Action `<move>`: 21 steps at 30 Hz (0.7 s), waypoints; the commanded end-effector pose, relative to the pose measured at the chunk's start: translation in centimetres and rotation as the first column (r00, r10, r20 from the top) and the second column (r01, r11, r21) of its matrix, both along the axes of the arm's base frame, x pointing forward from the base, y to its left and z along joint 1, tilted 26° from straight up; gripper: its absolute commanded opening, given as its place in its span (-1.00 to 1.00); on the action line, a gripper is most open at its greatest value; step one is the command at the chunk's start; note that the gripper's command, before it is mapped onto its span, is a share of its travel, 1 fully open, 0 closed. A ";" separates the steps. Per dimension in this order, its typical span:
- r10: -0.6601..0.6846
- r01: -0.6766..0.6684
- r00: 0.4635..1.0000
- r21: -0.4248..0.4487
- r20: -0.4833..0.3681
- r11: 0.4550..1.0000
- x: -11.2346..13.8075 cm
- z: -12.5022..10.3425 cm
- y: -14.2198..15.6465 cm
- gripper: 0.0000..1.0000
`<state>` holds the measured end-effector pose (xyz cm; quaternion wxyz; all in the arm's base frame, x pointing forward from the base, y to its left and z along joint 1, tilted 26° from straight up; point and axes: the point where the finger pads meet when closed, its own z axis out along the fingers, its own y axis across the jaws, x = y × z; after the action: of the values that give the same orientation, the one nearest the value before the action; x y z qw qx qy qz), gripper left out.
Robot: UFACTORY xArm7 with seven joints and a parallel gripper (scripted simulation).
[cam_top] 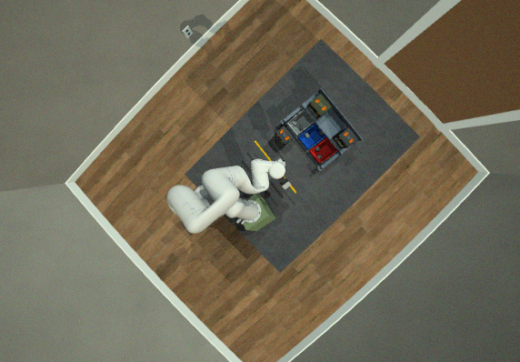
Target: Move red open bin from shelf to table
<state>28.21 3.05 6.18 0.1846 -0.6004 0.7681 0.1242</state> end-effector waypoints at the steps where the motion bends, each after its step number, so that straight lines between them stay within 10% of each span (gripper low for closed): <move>1: -0.001 0.001 1.000 0.000 0.003 1.000 0.2 0.1 -0.1 -1.00; 21: -0.001 0.001 1.000 -0.001 0.003 1.000 0.6 -1.7 0.7 -1.00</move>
<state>28.51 3.16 5.79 0.1845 -0.6003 0.7683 0.1235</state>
